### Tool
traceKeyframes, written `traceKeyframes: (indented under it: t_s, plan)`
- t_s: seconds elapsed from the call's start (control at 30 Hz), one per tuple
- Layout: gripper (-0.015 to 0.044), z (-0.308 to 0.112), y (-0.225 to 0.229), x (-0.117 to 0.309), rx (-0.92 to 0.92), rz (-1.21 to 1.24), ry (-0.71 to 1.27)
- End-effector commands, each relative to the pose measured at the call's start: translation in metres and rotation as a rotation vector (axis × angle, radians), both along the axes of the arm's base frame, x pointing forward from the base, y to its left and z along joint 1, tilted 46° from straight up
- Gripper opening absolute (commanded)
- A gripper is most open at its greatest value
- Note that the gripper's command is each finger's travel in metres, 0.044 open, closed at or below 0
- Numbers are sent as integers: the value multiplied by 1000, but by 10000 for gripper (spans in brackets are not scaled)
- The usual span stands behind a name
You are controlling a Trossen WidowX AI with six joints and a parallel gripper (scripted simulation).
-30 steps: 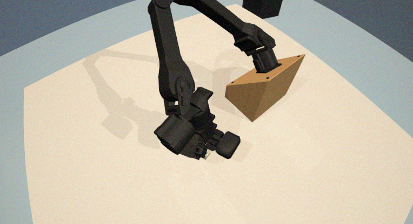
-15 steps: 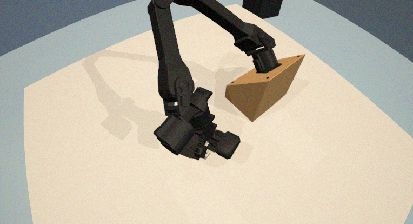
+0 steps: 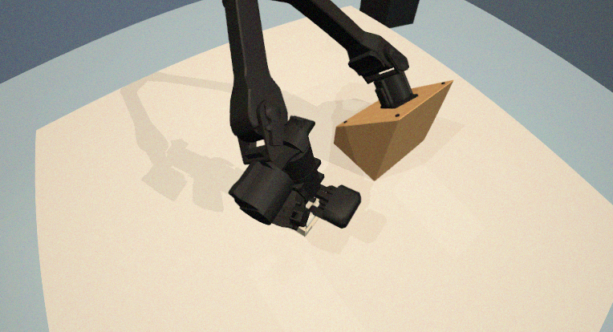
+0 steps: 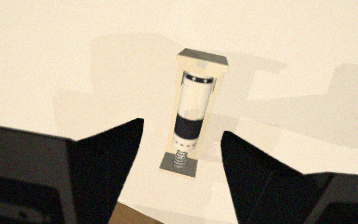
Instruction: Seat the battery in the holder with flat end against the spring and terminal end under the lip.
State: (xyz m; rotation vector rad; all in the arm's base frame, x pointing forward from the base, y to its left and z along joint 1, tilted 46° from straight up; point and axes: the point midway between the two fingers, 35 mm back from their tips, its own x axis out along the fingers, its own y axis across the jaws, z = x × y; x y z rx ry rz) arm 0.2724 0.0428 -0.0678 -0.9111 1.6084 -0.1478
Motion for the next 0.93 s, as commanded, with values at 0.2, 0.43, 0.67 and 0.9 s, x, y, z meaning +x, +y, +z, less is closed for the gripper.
traceKeyframes:
  t_s: [0.2, 0.43, 0.67, 0.9]
  plan:
    - [440, 39, 41, -8, 16, 6, -17]
    - [440, 39, 41, -8, 16, 6, -17]
    - [440, 39, 41, -8, 16, 6, -17]
    - [440, 39, 41, -8, 16, 6, -17]
